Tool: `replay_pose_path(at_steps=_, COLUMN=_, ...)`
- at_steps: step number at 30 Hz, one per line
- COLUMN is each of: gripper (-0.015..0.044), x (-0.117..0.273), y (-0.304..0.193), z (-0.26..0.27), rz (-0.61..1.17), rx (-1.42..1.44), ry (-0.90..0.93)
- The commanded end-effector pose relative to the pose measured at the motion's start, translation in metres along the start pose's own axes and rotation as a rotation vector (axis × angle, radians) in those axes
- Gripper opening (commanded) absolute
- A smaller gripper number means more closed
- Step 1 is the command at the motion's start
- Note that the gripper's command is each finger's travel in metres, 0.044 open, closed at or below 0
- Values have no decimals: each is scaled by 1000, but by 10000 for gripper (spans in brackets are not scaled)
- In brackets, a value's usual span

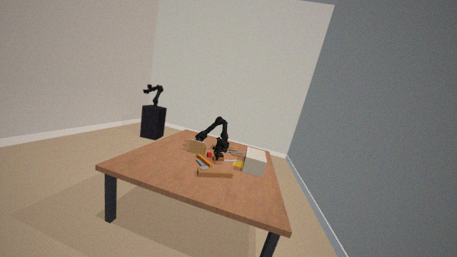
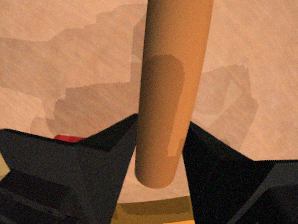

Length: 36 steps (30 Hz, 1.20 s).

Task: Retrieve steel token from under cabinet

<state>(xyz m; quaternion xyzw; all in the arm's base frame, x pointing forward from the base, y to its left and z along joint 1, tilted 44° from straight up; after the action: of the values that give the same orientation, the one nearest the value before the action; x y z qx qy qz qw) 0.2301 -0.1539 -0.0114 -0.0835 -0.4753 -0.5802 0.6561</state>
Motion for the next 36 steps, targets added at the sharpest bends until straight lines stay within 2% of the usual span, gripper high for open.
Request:
replay_pose_path(at_steps=1, gripper=0, x=2, y=4, z=3, rz=-4, rx=1, ry=-6)
replay_pose_path(at_steps=36, gripper=0, x=2, y=37, z=32, rz=-5, rx=1, ry=-4)
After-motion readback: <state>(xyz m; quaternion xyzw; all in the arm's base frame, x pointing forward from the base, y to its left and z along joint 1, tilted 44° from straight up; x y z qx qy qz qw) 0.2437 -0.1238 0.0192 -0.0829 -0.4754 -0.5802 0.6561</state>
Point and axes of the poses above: the point midway between the two fingers, 35 mm back from their tips, its own x axis back along the fingers, its own z axis across the jaws, y = z × x, the point moved 10 cm from there along x, back along the fingers, and after that the axes turned 9 degrees about x, right-handed, at the moved point
